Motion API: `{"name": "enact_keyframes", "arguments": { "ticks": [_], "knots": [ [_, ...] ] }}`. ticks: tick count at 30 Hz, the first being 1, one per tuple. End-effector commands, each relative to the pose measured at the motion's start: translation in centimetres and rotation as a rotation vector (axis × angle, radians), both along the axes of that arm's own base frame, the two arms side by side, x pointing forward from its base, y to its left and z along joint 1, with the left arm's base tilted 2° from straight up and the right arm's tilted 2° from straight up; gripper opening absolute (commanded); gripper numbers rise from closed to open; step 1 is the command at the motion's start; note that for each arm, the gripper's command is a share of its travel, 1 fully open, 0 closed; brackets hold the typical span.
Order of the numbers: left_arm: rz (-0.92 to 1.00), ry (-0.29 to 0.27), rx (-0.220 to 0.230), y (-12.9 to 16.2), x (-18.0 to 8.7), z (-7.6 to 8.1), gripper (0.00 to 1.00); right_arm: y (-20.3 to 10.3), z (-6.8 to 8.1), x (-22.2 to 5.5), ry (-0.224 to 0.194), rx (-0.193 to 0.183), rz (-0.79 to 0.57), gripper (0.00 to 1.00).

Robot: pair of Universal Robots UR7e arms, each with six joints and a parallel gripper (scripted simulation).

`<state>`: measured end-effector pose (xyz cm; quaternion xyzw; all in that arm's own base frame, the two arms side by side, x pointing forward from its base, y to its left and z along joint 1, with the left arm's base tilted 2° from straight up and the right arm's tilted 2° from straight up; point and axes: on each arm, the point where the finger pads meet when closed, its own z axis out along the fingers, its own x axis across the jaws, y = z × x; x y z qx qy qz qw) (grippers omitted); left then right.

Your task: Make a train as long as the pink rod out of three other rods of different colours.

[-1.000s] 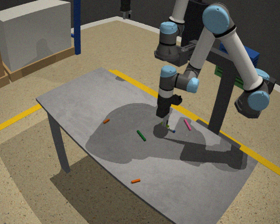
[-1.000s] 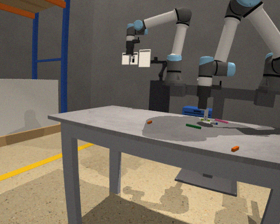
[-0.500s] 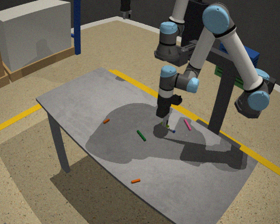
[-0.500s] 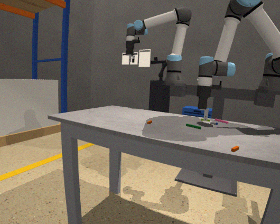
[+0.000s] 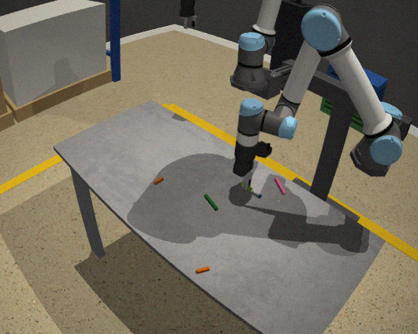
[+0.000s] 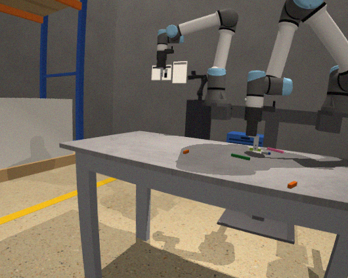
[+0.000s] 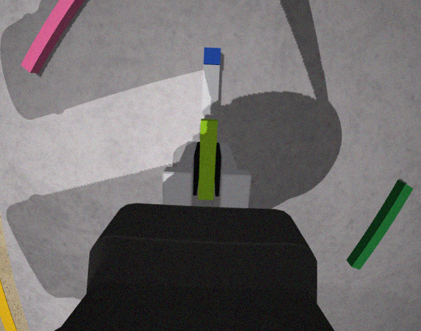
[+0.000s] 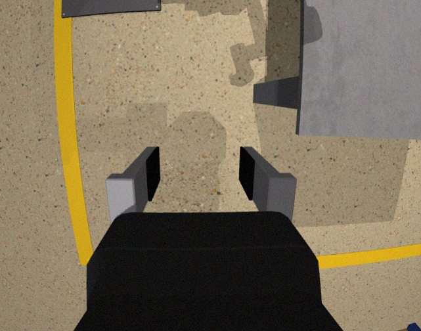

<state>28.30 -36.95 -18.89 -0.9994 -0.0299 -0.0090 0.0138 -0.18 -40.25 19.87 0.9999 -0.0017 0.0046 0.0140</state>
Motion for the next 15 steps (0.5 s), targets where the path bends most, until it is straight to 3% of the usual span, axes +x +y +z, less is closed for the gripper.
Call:
{"name": "enact_keyframes", "arguments": {
  "ticks": [1,15],
  "knots": [
    [0.000,-0.001,-0.003,-0.08,0.03,-0.05,0.24,-0.06,0.05,0.02,-0.001,-0.002,0.000,1.00],
    [0.000,-0.001,-0.003,-0.06,0.05,-0.77,0.24,-0.06,0.05,0.02,-0.001,-0.002,0.000,1.00]
  ]
}}
